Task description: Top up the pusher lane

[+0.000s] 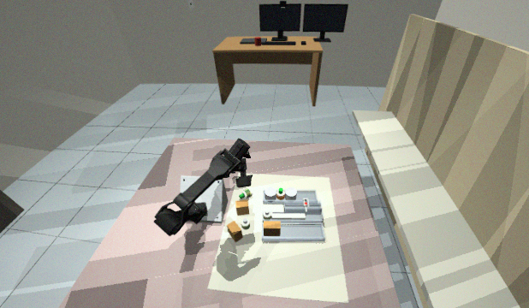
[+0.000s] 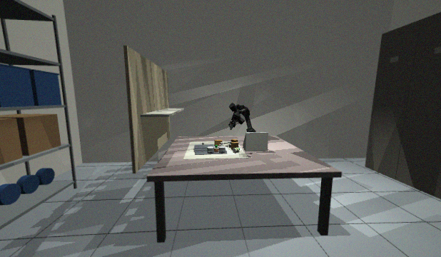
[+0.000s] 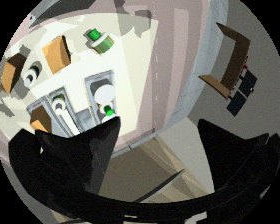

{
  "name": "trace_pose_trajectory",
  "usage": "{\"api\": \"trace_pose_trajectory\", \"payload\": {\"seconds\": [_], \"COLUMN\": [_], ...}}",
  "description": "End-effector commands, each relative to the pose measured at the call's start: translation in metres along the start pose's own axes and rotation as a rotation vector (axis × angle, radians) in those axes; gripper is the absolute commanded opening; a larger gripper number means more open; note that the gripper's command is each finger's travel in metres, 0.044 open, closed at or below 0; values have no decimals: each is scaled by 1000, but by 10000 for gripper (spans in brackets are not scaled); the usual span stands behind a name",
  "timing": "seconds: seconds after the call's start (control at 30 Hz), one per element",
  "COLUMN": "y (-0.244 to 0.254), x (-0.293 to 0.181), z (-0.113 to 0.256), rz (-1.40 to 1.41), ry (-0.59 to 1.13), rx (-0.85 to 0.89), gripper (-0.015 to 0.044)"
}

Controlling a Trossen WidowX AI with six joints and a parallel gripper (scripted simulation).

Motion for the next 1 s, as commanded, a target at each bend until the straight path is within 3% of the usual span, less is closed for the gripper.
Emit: {"api": "trace_pose_trajectory", "payload": {"seconds": [0.0, 0.23, 0.43, 0.77, 0.97], "y": [1, 37, 69, 119, 141], "x": [0, -7, -12, -17, -18], "z": [0, -7, -11, -10, -6], "rz": [-17, -649, -1230, -2119, -2444], "ry": [-1, 19, 134, 555, 830], "rx": [5, 192, 361, 549, 567], "gripper": [426, 440, 440, 440, 440]}}
Point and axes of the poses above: the point midway between the two fingers, 35 mm back from their tips, its own z axis back along the fingers, its own y axis across the jaws, x = y × z, the point moved 6 cm from there along z, back along the fingers, and after that the axes turned 11 degrees about -z, right-handed, at the moved point
